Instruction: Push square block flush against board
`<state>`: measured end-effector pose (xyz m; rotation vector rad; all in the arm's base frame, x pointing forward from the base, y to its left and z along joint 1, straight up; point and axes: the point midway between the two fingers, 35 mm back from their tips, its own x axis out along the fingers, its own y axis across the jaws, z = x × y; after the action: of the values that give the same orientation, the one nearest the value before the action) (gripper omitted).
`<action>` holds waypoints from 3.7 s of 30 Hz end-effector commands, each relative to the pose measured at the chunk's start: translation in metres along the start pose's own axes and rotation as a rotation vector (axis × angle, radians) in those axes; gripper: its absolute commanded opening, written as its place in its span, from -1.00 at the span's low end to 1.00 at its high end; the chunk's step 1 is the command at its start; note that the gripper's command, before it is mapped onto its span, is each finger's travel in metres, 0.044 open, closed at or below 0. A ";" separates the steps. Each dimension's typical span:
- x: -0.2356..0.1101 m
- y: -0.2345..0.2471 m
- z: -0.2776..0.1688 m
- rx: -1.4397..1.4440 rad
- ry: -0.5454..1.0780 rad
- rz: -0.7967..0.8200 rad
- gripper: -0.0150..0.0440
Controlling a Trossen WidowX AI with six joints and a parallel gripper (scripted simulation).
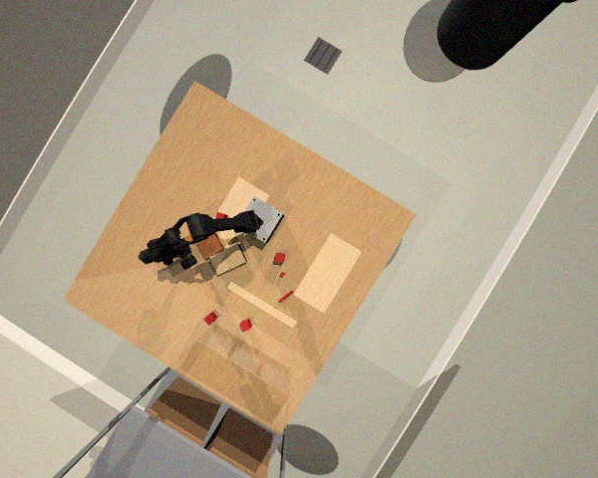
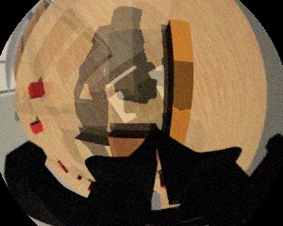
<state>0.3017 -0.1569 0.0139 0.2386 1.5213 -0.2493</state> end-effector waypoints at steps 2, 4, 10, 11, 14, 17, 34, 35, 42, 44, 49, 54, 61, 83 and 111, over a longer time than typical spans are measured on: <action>0.048 -0.002 -0.001 0.016 0.007 -0.002 -0.49; 0.051 -0.002 -0.001 0.016 0.007 -0.002 -0.49; 0.051 -0.002 -0.003 0.016 0.007 -0.002 -0.49; 0.051 -0.002 -0.004 0.016 0.007 -0.002 -0.49; 0.050 -0.002 -0.008 0.016 0.008 -0.002 -0.49; 0.050 -0.002 -0.012 0.016 0.008 -0.002 -0.49; 0.050 -0.002 -0.036 0.016 0.010 -0.002 -0.49; 0.050 -0.002 -0.037 0.016 0.010 -0.002 -0.49; 0.049 -0.002 -0.039 0.016 0.010 -0.002 -0.49; 0.049 -0.002 -0.036 0.016 0.010 -0.002 -0.49; 0.049 -0.003 -0.027 0.016 0.009 -0.002 -0.49; 0.049 -0.003 -0.019 0.016 0.009 -0.002 -0.49; 0.049 -0.003 -0.008 0.016 0.008 -0.002 -0.49; -0.005 -0.002 0.011 0.016 0.006 -0.002 -0.49; -0.008 -0.025 -0.038 0.755 0.008 -0.008 -0.49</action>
<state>0.2692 -0.1689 0.0224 0.7297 1.4095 -0.7287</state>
